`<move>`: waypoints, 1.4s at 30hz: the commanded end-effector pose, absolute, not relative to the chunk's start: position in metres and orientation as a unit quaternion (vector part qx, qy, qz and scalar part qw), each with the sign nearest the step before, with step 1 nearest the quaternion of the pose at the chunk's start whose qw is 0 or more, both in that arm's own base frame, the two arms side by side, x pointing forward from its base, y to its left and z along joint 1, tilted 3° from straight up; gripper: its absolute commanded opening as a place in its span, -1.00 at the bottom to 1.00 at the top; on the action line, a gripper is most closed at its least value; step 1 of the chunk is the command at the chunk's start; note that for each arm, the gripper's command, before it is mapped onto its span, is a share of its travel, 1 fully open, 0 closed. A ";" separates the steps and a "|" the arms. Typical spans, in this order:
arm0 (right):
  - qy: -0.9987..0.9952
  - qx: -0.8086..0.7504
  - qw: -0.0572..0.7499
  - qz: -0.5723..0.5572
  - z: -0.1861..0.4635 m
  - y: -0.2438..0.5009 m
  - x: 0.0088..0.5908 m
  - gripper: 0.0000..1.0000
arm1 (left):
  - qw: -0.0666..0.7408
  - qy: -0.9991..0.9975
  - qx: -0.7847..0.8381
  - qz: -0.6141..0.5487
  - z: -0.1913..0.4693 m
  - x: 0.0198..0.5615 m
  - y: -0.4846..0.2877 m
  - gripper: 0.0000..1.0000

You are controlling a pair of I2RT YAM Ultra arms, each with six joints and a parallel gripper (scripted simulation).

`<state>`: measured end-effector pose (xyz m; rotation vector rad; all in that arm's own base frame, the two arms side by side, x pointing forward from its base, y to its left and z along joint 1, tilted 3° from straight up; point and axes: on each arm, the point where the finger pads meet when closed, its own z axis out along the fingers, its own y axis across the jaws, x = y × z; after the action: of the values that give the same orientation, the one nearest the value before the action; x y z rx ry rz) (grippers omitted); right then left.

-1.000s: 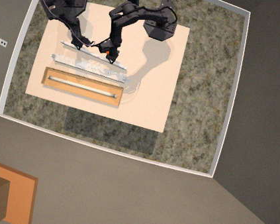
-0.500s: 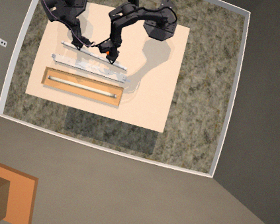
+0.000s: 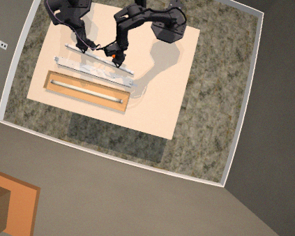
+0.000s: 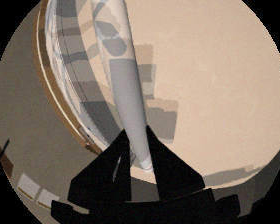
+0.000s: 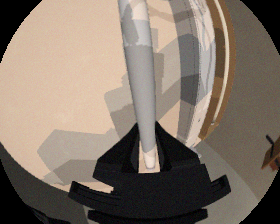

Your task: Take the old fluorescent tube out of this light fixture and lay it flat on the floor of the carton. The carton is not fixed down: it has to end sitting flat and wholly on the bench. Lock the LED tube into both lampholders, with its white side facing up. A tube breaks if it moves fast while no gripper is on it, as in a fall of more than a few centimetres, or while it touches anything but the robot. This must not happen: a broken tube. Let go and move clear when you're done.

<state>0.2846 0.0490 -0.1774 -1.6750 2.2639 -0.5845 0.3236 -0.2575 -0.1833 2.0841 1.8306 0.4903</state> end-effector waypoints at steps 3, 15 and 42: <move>0.783 -0.568 0.132 -0.218 -0.178 0.041 0.289 -0.78 | 0.150 0.644 0.727 0.184 -0.189 0.330 -0.248 -0.78; 0.783 -0.565 0.137 -0.219 -0.185 0.042 0.295 -0.78 | 0.153 0.644 0.727 0.183 -0.194 0.332 -0.249 -0.78; 0.780 -0.570 0.137 -0.218 -0.179 0.044 0.288 -0.78 | 0.151 0.639 0.733 0.180 -0.182 0.314 -0.252 -0.02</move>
<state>0.2843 0.0456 -0.1884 -1.6766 2.2724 -0.5988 0.3236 -0.2525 -0.1959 2.0939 1.8361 0.5050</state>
